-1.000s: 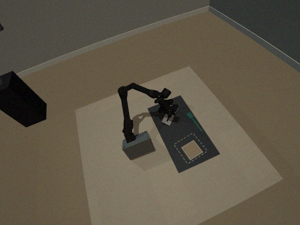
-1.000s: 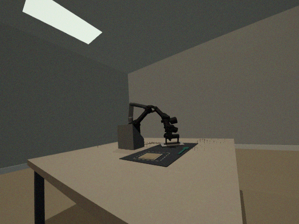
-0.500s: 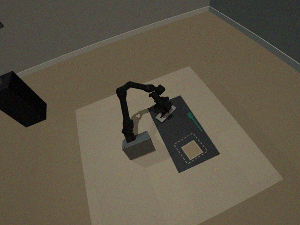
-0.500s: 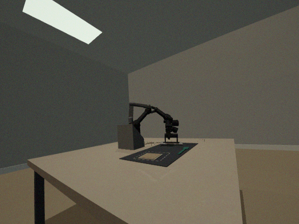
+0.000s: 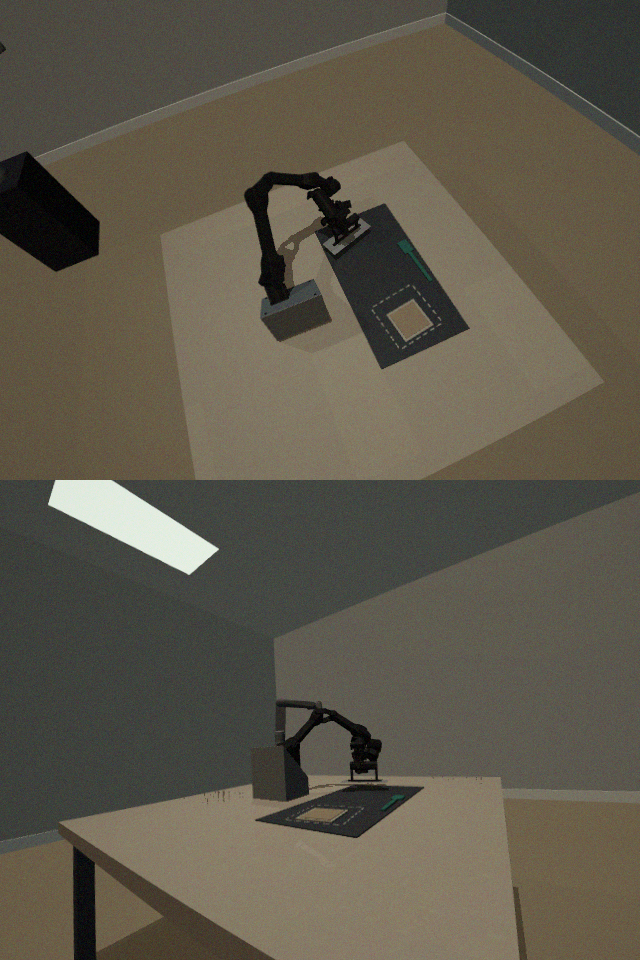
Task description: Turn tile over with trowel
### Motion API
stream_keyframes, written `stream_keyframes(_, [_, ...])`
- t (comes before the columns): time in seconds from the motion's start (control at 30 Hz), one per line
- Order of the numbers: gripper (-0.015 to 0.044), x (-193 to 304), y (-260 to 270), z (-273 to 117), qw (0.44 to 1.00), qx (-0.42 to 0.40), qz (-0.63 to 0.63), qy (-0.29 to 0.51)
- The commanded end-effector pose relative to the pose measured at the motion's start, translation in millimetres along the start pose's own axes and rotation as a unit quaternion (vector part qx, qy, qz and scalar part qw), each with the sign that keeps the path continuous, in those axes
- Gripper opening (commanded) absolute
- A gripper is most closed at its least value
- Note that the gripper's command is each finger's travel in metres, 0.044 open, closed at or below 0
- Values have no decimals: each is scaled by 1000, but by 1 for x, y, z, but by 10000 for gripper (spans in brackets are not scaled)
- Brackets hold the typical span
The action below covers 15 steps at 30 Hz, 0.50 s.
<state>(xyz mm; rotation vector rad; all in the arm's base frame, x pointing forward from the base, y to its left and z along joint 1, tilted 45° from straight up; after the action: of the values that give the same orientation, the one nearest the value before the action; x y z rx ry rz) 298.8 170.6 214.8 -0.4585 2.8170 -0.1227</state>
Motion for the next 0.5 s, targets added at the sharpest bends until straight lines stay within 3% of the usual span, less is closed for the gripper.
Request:
stream_keyframes(0.0, [0, 0, -1, -1, 1000, 8, 7, 0])
stream_keyframes(0.47, [0, -3, 16, 14, 1000, 5, 6, -1])
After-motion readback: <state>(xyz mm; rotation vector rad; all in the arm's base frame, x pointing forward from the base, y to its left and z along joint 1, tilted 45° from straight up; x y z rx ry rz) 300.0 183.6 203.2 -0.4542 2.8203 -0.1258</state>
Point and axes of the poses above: the point midway between the two fingers, 35 mm back from their tips, its own z axis out along the fingers, its own y axis across the jaws, x = y × z, the point moved 8 cm from there along -z, back along the fingers, and after that the axes turned 5 degrees about -z, right-handed, at the moved point
